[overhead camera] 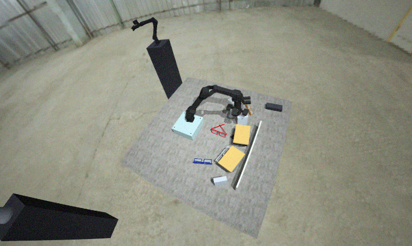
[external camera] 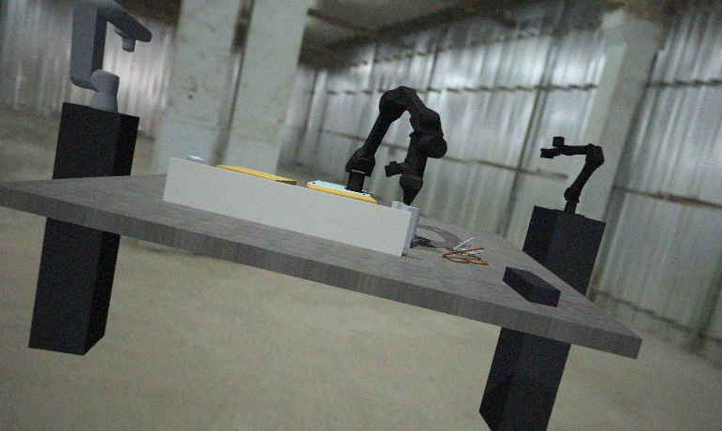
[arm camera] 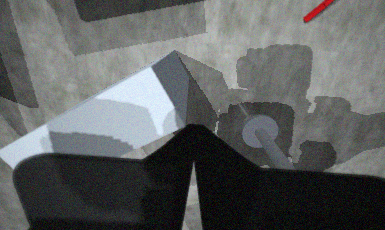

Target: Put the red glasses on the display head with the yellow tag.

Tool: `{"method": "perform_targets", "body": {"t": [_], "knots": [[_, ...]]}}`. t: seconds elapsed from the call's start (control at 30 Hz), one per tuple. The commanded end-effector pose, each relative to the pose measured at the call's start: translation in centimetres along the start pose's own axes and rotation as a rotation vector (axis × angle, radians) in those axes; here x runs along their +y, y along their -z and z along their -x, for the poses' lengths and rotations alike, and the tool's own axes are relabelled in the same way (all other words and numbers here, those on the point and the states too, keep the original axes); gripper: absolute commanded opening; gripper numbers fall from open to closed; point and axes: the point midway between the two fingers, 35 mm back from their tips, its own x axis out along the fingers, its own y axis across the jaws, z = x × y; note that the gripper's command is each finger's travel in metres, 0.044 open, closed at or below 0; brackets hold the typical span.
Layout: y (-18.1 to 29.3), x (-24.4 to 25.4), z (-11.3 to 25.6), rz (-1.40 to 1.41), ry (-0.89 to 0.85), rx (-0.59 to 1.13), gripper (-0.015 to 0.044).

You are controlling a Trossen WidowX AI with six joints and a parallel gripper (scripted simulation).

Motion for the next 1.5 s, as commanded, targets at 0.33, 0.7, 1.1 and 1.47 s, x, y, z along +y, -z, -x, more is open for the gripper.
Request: {"method": "perform_targets", "body": {"t": [0.33, 0.7, 1.1, 1.47], "knots": [[0.0, 0.6, 0.0, 0.006, 0.000, -0.002, 0.0000], [0.0, 1.0, 0.0, 0.006, 0.000, -0.002, 0.0000], [0.0, 1.5, 0.1, 0.006, -0.001, -0.002, 0.0000], [0.0, 1.9, 0.1, 0.006, -0.001, -0.002, 0.0000]]}}
